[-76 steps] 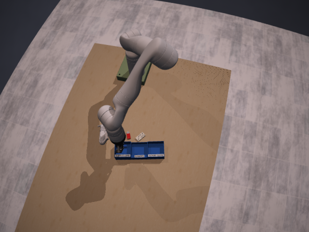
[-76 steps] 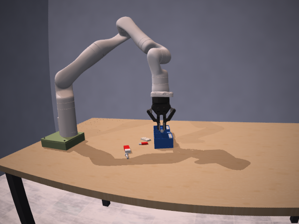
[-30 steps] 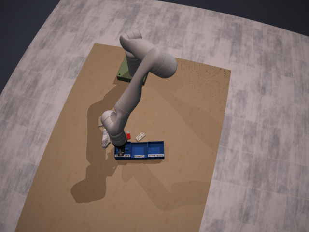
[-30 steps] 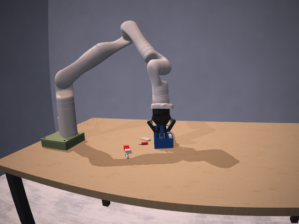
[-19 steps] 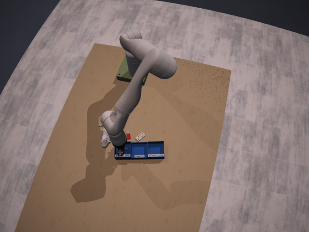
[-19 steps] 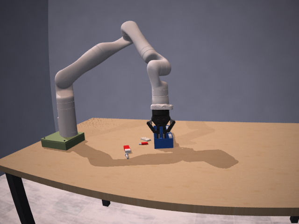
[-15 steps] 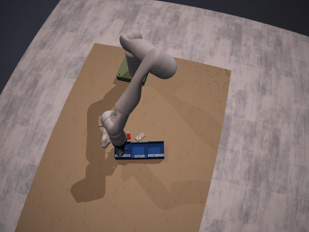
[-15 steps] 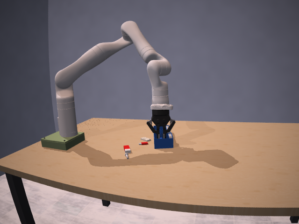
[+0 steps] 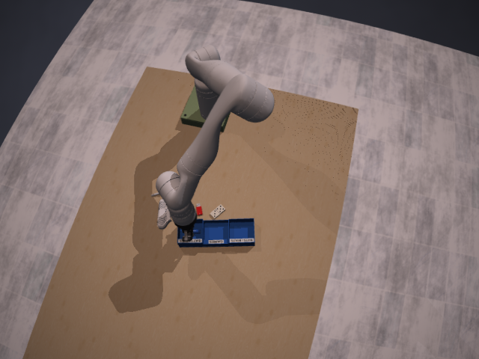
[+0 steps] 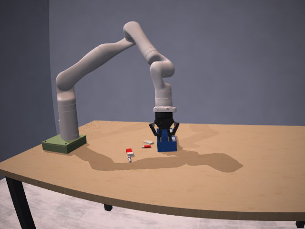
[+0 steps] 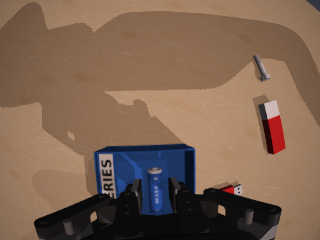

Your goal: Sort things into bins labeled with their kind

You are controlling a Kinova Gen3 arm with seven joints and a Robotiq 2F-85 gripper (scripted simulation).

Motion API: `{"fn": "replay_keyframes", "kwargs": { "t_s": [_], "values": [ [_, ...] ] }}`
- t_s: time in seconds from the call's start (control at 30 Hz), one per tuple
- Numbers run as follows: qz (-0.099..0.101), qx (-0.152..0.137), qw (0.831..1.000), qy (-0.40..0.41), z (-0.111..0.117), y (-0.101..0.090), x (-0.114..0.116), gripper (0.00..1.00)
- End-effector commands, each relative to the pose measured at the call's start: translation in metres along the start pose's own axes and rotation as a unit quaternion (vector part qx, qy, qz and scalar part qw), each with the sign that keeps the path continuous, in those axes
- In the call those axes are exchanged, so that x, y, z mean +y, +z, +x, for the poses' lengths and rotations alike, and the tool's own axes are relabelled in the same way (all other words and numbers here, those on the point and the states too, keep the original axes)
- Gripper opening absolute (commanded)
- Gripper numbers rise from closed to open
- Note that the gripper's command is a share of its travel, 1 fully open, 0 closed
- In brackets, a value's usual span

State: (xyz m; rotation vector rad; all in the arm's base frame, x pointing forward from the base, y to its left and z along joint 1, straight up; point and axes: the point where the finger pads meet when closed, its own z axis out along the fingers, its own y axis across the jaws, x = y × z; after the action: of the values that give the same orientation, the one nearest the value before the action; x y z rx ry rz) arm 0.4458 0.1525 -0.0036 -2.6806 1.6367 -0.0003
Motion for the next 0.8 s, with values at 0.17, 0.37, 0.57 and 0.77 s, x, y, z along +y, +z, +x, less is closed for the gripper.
{"fn": "replay_keyframes", "kwargs": {
  "t_s": [0.17, 0.37, 0.57, 0.77],
  "values": [
    [0.001, 0.0, 1.0, 0.0, 0.0, -0.007, -0.001, 0.29],
    [0.001, 0.0, 1.0, 0.0, 0.0, -0.015, -0.001, 0.29],
    [0.001, 0.0, 1.0, 0.0, 0.0, -0.021, -0.001, 0.29],
    [0.001, 0.0, 1.0, 0.0, 0.0, -0.029, 0.0, 0.29]
  ]
}}
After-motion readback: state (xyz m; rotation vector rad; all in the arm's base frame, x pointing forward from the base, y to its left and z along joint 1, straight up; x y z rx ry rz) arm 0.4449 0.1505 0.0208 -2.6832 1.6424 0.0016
